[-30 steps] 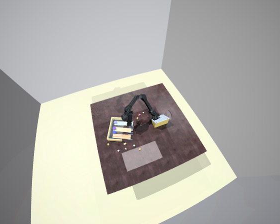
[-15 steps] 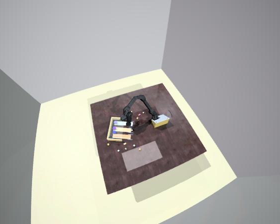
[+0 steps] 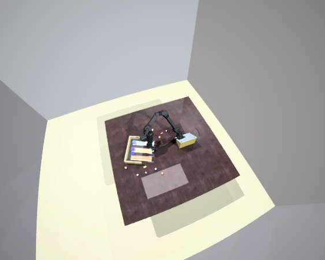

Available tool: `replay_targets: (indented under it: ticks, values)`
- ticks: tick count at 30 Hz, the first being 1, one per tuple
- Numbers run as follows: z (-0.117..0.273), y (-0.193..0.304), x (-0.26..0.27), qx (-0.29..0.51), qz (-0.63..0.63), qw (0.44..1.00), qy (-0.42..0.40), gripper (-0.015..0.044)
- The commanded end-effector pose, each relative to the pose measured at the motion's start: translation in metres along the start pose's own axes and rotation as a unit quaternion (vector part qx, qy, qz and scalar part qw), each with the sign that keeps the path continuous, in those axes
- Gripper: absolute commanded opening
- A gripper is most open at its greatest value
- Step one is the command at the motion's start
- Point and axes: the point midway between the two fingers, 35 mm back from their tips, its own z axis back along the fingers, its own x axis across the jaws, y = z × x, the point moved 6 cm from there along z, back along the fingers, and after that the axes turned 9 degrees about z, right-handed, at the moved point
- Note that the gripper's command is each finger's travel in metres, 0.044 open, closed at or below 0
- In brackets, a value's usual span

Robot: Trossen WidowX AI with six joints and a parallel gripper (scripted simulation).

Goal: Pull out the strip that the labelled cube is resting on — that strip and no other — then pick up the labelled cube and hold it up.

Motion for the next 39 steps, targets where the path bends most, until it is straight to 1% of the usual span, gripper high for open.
replay_targets:
  ticks: [1,19,39]
  values:
    - [-0.009,0.003,-0.001,0.004,0.004,1.000,0.004,0.0000]
    - [-0.037,0.007,-0.002,0.004,0.004,1.000,0.005,0.0000]
    - [-0.038,0.007,-0.002,0.004,0.004,1.000,0.005,0.0000]
